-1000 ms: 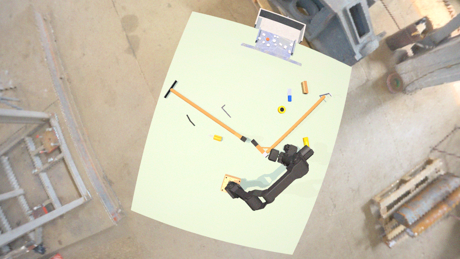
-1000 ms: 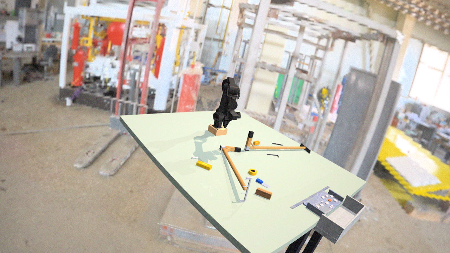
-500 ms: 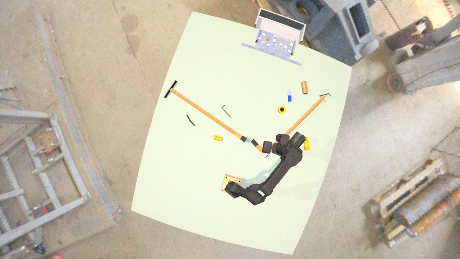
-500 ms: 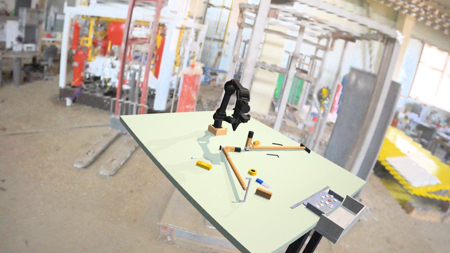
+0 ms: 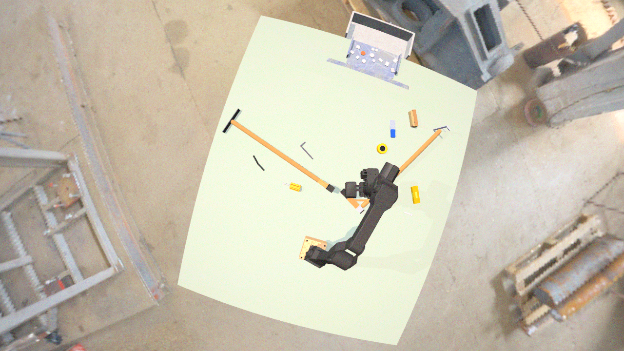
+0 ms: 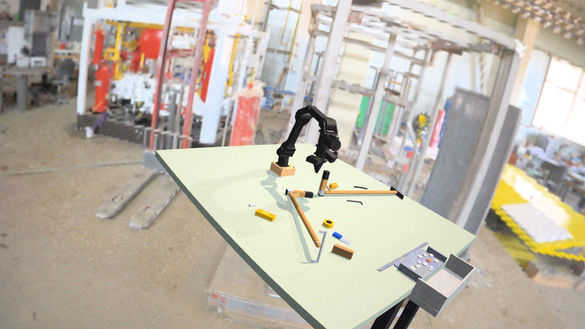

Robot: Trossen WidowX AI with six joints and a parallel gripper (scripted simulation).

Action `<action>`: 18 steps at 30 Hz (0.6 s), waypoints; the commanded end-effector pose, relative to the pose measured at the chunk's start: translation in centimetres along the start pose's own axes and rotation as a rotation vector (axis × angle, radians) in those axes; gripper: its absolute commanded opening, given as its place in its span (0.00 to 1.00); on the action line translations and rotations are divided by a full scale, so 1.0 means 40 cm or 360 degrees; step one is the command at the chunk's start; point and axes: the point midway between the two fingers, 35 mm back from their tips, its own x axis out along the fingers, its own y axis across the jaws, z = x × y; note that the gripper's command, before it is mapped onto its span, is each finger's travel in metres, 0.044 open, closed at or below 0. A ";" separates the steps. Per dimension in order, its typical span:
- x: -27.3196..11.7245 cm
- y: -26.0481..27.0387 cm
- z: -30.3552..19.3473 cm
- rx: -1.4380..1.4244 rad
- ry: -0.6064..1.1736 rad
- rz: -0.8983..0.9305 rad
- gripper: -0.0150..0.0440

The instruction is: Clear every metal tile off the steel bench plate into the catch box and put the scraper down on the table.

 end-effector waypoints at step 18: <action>0.022 0.178 0.137 -0.0374 -0.0002 0.0007 0.25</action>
